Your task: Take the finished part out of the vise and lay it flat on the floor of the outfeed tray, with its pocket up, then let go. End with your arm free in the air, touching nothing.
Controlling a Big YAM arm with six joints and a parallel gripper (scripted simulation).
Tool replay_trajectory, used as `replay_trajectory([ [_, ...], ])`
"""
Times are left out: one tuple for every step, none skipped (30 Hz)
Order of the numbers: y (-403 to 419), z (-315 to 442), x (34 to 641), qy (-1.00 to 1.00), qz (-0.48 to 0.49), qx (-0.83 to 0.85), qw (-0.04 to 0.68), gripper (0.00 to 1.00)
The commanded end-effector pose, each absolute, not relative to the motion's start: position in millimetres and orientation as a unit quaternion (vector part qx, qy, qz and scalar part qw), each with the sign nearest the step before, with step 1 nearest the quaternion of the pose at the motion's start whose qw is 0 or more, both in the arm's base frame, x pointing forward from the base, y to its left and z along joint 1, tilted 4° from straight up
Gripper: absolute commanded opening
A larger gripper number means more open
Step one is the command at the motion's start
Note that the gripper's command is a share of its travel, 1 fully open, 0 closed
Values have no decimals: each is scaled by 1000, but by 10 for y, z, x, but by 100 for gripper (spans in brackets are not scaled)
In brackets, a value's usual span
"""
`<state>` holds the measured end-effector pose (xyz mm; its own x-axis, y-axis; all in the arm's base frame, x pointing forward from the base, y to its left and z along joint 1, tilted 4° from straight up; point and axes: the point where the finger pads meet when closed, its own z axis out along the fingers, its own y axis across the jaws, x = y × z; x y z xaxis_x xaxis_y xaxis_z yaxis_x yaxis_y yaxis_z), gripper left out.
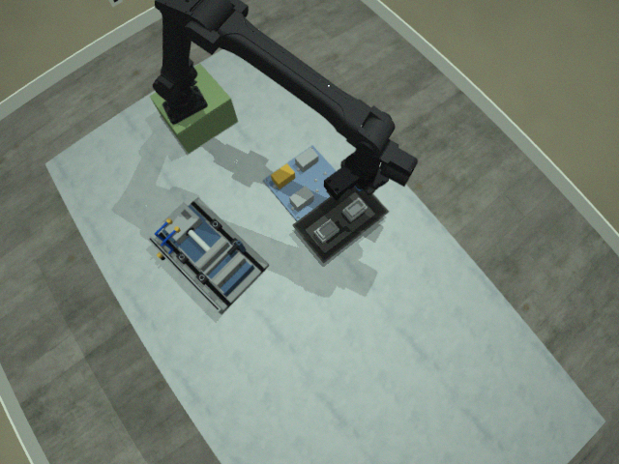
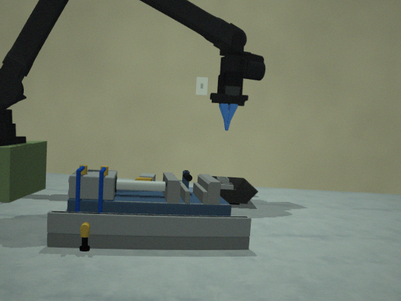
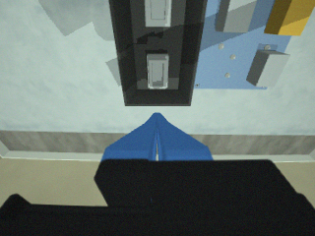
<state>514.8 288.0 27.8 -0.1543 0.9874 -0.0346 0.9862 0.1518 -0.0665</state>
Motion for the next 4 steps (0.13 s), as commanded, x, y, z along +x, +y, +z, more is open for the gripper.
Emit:
replay_trajectory([
  [2981,495,5204,-762,20,-647,2,0],
  [2981,495,5204,-762,20,-647,2,0],
  [2981,495,5204,-762,20,-647,2,0],
  [2981,495,5204,-762,20,-647,2,0],
])
